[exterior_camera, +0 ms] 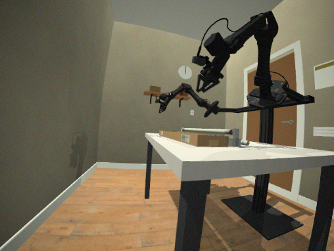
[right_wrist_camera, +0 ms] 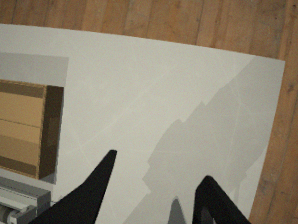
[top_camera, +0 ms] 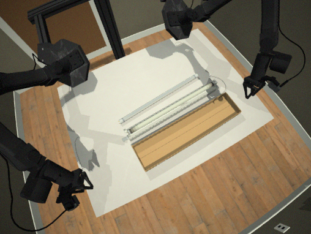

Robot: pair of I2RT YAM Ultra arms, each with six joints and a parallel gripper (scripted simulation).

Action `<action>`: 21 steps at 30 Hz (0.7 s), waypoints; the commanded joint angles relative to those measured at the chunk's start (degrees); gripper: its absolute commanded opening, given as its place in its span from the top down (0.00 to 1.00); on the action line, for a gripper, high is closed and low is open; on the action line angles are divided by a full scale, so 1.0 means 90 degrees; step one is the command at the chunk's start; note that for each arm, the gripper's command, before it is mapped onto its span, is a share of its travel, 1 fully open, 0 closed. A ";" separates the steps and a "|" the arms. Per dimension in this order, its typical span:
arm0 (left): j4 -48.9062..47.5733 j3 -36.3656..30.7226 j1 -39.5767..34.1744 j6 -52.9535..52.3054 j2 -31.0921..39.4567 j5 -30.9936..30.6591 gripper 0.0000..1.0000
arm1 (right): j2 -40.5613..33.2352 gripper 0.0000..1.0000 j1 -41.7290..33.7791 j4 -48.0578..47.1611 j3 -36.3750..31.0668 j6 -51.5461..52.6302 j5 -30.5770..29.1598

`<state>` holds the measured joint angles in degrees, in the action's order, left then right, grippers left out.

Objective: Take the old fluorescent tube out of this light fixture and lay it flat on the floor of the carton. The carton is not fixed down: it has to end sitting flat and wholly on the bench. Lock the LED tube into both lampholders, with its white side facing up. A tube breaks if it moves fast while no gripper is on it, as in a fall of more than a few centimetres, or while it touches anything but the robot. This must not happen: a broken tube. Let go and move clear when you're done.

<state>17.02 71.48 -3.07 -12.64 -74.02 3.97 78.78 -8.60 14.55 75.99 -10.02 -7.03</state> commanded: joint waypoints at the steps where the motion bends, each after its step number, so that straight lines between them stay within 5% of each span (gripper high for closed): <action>1: -0.0821 -0.0291 0.0119 0.0585 0.0643 -0.0281 0.51 | -0.0736 0.51 0.0253 -0.0731 -0.0438 0.0470 0.0410; 11: -0.2040 -0.1278 0.0291 0.1476 0.1646 -0.0526 0.51 | -0.2123 0.51 0.0905 -0.1852 -0.1763 0.1174 0.0937; 21: -0.2059 -0.1111 0.0254 0.1329 0.1815 -0.0496 0.51 | -0.2360 0.51 0.1030 -0.1558 -0.1633 0.1060 0.0857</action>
<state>-0.14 59.51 -0.19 -0.01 -59.99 0.14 60.01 -0.12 -0.78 59.37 -0.05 0.08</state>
